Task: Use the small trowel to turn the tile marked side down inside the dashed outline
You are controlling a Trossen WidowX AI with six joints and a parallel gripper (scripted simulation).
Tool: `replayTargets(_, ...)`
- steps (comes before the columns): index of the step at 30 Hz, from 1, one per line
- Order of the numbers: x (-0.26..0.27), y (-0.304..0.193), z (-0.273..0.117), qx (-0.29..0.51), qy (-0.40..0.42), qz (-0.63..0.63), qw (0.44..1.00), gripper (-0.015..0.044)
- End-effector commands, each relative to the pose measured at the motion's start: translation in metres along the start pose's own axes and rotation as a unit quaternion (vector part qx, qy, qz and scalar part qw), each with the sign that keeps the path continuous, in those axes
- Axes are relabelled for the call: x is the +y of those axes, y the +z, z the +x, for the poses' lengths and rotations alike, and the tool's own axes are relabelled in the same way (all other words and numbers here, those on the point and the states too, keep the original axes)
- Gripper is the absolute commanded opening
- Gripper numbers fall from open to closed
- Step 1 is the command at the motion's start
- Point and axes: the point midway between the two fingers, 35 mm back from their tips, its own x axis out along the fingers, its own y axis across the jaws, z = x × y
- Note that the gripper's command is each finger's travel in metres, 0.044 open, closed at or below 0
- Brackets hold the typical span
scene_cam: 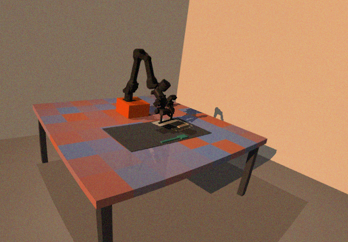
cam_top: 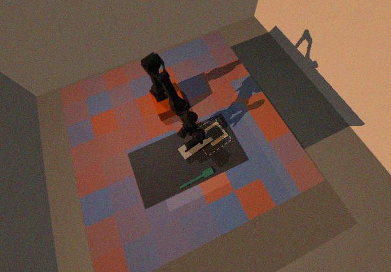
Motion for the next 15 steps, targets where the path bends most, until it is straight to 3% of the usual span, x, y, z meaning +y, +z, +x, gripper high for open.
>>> replayTargets(1, -0.001, -0.003, 0.003, -0.003, 0.006, 0.002, 1.0, 0.0)
replayTargets(15, 0.013, 0.025, -0.002, -0.004, 0.003, 0.0, 1.0, 0.0)
